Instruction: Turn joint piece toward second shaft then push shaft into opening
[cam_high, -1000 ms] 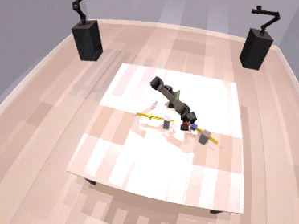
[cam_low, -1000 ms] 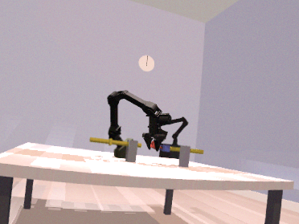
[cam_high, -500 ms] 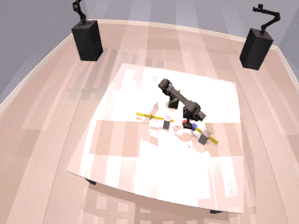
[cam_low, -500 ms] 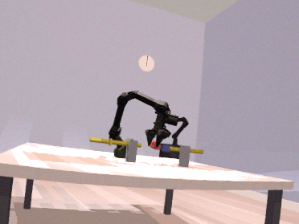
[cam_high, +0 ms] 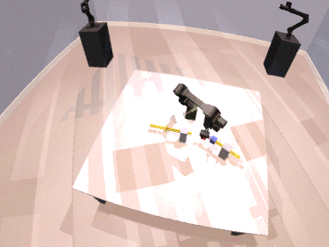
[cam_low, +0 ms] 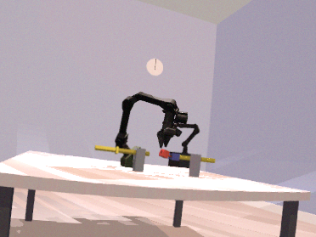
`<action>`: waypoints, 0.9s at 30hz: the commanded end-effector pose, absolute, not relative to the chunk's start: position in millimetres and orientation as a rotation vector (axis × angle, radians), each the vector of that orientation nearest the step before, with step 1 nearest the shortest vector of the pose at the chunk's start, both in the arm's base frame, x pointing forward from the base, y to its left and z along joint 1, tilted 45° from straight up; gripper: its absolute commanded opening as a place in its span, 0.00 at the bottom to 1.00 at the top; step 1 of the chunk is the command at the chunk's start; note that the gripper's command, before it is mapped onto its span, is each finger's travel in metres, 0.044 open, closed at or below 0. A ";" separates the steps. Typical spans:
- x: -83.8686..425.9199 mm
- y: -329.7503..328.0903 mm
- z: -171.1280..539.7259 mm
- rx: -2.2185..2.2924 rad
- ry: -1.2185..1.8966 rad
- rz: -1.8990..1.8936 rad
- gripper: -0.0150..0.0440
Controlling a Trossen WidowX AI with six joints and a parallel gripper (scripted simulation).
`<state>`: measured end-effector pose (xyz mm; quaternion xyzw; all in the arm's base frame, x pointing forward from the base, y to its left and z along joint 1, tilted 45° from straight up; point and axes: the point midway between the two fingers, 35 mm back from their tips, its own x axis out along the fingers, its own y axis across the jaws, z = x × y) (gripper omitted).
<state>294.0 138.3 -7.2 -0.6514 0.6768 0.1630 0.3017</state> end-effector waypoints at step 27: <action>298.9 128.5 91.3 -1.300 1.671 0.087 1.00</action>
